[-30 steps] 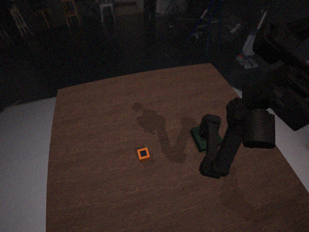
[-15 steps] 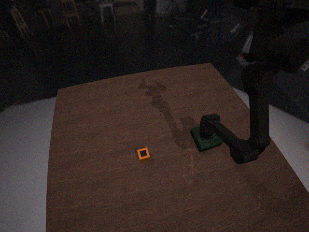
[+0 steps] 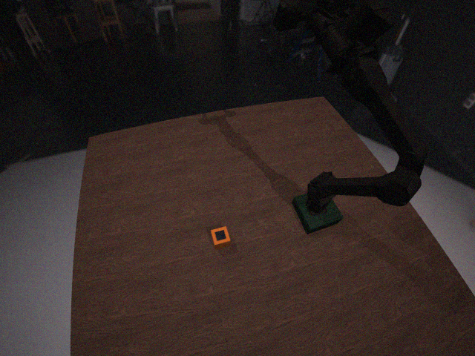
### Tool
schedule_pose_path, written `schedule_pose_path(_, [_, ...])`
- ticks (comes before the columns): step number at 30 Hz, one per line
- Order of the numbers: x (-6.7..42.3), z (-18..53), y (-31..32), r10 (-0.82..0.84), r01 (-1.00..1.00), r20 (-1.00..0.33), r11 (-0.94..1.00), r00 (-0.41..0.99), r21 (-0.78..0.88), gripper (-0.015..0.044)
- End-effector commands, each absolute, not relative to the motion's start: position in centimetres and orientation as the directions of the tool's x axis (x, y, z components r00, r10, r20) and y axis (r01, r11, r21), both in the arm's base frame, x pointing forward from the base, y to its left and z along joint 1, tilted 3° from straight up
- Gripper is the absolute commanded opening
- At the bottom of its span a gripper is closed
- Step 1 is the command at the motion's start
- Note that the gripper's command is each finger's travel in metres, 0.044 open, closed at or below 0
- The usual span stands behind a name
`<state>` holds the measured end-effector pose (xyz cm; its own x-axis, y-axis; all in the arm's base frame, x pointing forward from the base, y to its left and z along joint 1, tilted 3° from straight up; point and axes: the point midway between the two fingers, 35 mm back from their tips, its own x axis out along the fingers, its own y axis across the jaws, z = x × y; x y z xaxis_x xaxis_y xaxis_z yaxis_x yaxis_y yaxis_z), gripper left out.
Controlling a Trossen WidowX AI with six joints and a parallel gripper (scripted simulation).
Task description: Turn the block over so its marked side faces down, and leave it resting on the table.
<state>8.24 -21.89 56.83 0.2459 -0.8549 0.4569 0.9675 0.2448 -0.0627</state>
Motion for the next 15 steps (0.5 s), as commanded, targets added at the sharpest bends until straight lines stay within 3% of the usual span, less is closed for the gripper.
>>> schedule_pose_path(1, [13.9,52.8,-24.4,-0.868,0.91,0.276,0.406,0.412,-0.083,0.044])
schedule_pose_path(8, [23.0,45.9,-24.6,-0.778,0.774,-0.017,0.627,0.628,-0.088,0.044])
schedule_pose_path(15, [29.6,40.1,-21.5,-0.627,0.631,-0.242,0.773,0.741,-0.068,0.044])
